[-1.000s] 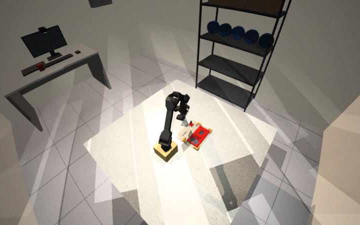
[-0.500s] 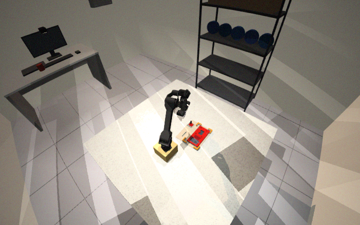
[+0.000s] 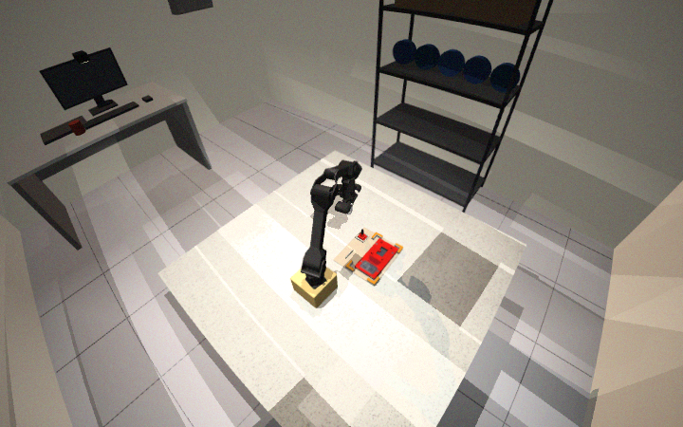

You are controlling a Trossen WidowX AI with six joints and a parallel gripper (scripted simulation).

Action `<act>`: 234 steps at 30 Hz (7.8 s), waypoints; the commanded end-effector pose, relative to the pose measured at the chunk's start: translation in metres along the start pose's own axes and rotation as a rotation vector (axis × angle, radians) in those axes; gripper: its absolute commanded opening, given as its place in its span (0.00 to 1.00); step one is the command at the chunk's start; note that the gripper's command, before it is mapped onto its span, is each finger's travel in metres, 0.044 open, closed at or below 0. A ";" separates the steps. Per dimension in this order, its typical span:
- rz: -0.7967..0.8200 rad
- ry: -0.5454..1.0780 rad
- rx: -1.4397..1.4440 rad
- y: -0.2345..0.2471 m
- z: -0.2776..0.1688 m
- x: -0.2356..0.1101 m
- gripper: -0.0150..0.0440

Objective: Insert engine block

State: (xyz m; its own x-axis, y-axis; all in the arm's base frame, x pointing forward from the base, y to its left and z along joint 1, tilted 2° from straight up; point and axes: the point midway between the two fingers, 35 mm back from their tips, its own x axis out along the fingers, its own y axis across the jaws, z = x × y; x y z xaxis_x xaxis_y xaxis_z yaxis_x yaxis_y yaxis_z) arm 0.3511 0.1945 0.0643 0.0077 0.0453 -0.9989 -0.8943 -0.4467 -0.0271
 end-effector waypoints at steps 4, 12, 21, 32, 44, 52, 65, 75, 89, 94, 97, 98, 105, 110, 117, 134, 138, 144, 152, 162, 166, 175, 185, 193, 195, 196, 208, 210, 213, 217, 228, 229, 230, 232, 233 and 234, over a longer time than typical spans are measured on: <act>-0.009 0.004 -0.003 0.000 -0.001 -0.025 0.25; -0.009 0.003 -0.003 -0.001 0.009 -0.005 0.25; -0.009 -0.028 -0.003 -0.002 0.008 -0.006 0.25; 0.001 -0.262 -0.006 -0.001 0.000 -0.003 0.25; 0.005 -0.644 -0.011 0.000 -0.012 0.003 0.25; -0.007 -0.719 -0.006 0.002 -0.014 0.018 0.25; -0.007 -0.719 -0.006 0.002 -0.014 0.042 0.25; -0.006 -0.719 -0.006 0.002 -0.014 0.061 0.25; -0.006 -0.719 -0.006 0.002 -0.015 0.087 0.25; -0.006 -0.719 -0.006 0.002 -0.015 0.097 0.25; -0.006 -0.719 -0.006 0.002 -0.015 0.104 0.25; -0.006 -0.719 -0.006 0.002 -0.015 0.105 0.25; -0.006 -0.719 -0.006 0.002 -0.015 0.113 0.25; -0.011 -0.721 -0.007 0.001 -0.016 0.108 0.43; -0.011 -0.721 -0.007 0.001 -0.016 0.108 0.74; -0.006 -0.717 -0.006 0.000 -0.031 0.092 1.00; -0.006 -0.716 -0.006 0.001 -0.042 0.080 1.00; -0.008 -0.721 0.001 0.001 -0.045 0.078 1.00; -0.008 -0.721 0.001 0.001 -0.045 0.078 1.00; -0.005 -0.720 0.006 0.001 -0.045 0.078 1.00; 0.043 -0.696 0.108 0.002 -0.043 0.077 1.00; 0.155 -0.617 0.387 0.004 -0.039 0.074 1.00; 0.246 -0.512 0.702 0.004 -0.036 0.070 1.00; 0.294 -0.423 0.958 0.005 -0.034 0.067 1.00; 0.303 -0.400 1.022 0.005 -0.033 0.066 1.00; 0.307 -0.389 1.054 0.005 -0.033 0.066 1.00; 0.327 -0.257 1.445 0.005 -0.029 0.059 1.00; 0.326 -0.236 1.511 0.004 -0.029 0.058 1.00; 0.322 -0.206 1.610 0.004 -0.028 0.056 1.00; 0.313 -0.167 1.743 0.004 -0.027 0.054 1.00; 0.265 -0.077 2.111 0.003 -0.025 0.046 1.00; 0.259 -0.070 2.145 0.003 -0.025 0.046 1.00; 0.253 -0.064 2.178 0.003 -0.025 0.045 1.00; 0.240 -0.051 2.246 0.003 -0.024 0.043 1.00; 0.233 -0.045 2.280 0.003 -0.024 0.043 1.00; 0.226 -0.039 2.313 0.003 -0.024 0.042 1.00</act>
State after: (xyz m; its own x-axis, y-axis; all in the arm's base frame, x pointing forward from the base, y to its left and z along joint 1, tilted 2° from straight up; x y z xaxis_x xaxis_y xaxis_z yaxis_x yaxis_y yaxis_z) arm 0.3609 0.1736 0.0208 -0.1191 0.2024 -0.9720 0.2065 0.9626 0.1752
